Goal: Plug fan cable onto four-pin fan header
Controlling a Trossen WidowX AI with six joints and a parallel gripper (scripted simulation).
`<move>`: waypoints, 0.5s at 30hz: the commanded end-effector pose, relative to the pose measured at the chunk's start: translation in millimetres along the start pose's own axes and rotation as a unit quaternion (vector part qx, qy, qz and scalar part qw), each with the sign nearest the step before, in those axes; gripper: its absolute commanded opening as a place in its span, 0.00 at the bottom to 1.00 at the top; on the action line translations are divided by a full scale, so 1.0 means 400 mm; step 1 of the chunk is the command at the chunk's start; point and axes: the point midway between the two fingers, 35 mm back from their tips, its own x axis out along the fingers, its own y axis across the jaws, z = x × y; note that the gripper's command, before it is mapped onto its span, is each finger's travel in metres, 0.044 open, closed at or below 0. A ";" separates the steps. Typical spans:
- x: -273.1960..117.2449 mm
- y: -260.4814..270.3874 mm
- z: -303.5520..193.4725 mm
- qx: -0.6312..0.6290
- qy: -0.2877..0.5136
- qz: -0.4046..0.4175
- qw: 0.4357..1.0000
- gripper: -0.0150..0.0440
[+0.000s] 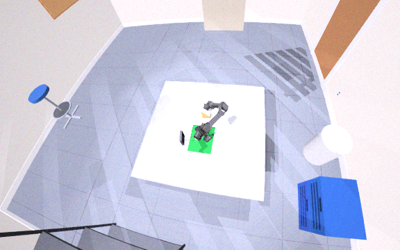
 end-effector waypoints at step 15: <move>0.060 0.000 0.002 0.003 -0.001 0.004 1.000 1.00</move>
